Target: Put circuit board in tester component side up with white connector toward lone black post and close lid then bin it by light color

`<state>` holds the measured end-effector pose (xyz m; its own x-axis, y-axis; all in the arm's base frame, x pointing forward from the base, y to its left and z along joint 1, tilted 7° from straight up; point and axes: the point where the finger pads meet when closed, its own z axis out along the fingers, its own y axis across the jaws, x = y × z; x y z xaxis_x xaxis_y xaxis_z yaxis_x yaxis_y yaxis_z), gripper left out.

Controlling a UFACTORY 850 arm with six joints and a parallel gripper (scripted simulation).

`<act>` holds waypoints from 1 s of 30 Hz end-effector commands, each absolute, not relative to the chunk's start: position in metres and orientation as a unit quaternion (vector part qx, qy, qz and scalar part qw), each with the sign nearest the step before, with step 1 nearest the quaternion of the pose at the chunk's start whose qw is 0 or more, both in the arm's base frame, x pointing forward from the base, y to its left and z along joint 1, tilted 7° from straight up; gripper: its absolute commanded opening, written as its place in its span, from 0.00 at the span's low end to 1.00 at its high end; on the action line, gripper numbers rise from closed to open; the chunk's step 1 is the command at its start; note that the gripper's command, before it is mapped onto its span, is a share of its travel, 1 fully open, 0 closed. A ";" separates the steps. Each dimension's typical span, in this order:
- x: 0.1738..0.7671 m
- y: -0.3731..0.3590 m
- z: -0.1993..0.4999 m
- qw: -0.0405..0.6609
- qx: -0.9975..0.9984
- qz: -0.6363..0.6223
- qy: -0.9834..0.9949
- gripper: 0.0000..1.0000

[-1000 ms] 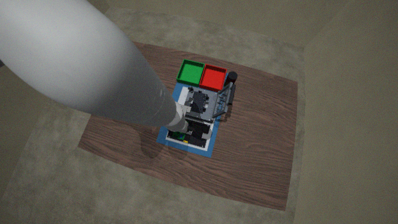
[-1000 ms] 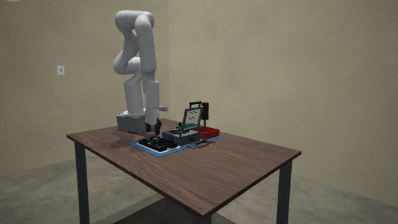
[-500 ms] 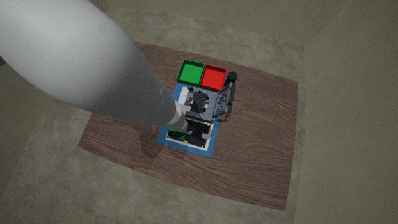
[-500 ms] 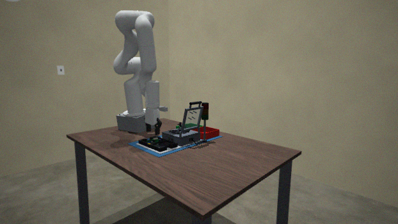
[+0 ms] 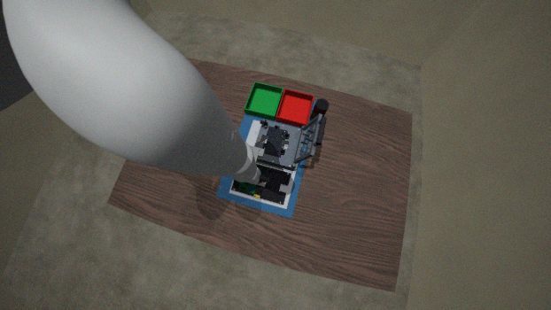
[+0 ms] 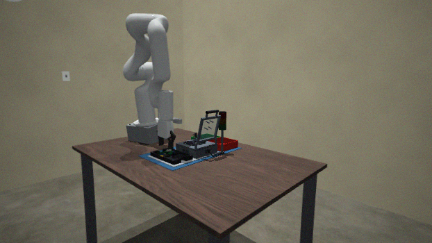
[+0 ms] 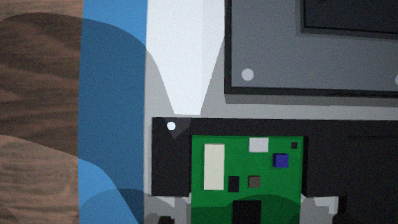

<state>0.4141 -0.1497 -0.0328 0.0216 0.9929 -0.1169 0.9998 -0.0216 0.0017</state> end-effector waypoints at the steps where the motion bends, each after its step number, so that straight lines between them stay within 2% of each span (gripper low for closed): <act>1: 0.415 -0.152 -0.044 0.055 0.713 -0.032 0.698 1.00; 30: 0.416 -0.155 -0.062 0.055 0.713 -0.032 0.698 1.00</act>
<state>0.4156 -0.1540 -0.0596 0.0223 0.9920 -0.1239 0.9996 -0.0199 0.0201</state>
